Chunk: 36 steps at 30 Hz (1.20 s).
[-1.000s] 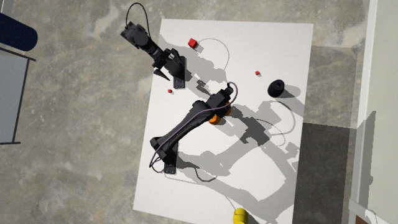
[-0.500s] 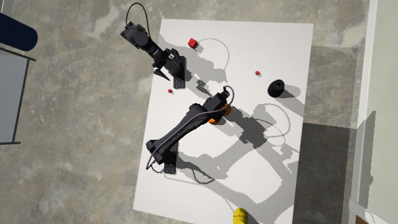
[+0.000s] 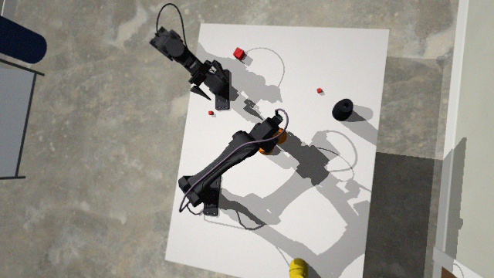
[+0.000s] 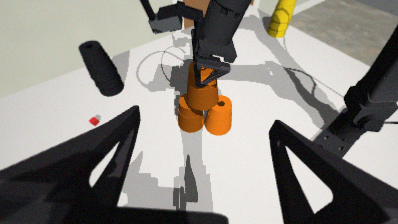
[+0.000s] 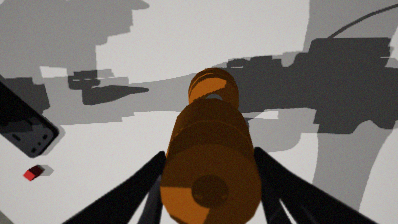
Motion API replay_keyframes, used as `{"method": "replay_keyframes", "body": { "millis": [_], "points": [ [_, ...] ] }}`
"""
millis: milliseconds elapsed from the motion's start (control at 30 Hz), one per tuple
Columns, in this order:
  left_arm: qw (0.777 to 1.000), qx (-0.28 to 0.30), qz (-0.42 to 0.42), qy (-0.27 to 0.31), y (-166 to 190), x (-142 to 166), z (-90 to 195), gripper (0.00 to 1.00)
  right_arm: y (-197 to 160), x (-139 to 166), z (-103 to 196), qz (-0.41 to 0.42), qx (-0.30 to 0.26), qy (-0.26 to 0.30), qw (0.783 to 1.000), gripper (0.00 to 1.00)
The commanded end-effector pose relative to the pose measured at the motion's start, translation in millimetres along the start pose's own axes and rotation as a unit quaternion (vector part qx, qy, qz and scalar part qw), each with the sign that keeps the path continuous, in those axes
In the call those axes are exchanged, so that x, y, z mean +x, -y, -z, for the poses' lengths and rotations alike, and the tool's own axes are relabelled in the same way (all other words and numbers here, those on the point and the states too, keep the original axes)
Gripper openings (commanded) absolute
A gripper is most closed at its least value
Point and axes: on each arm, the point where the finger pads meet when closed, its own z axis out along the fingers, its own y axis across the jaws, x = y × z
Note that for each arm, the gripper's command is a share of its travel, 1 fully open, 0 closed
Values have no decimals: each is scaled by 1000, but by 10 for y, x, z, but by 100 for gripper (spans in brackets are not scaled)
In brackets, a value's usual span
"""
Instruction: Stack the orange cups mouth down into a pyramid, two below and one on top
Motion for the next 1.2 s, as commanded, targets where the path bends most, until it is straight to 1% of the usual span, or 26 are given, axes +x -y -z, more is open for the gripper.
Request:
{"method": "replay_keyframes", "body": {
  "millis": [0, 367, 400, 433, 600, 833, 1033, 1167],
  "points": [
    [1000, -2, -1, 18, -11, -116, 59, 100, -47, 6, 93, 3, 4, 17, 1000, 0],
    [1000, -2, -1, 18, -11, -116, 59, 100, -44, -25, 122, 3, 5, 23, 1000, 0],
    [1000, -2, -1, 18, -11, -116, 59, 100, -35, -91, 130, 3, 6, 30, 1000, 0],
    [1000, -2, -1, 18, -11, -116, 59, 100, -48, -43, 155, 2, 5, 17, 1000, 0],
    [1000, -2, -1, 18, -11, -116, 59, 100, -64, -81, 217, 2, 4, 23, 1000, 0],
    [1000, -2, -1, 18, -11, -116, 59, 100, -58, -103, 151, 3, 5, 29, 1000, 0],
    [1000, -2, -1, 18, -11, -116, 59, 100, -59, -60, 39, 3, 5, 24, 1000, 0],
    [1000, -2, -1, 18, -11, -116, 59, 100, -58, -48, 18, 5, 4, 24, 1000, 0]
  ]
}}
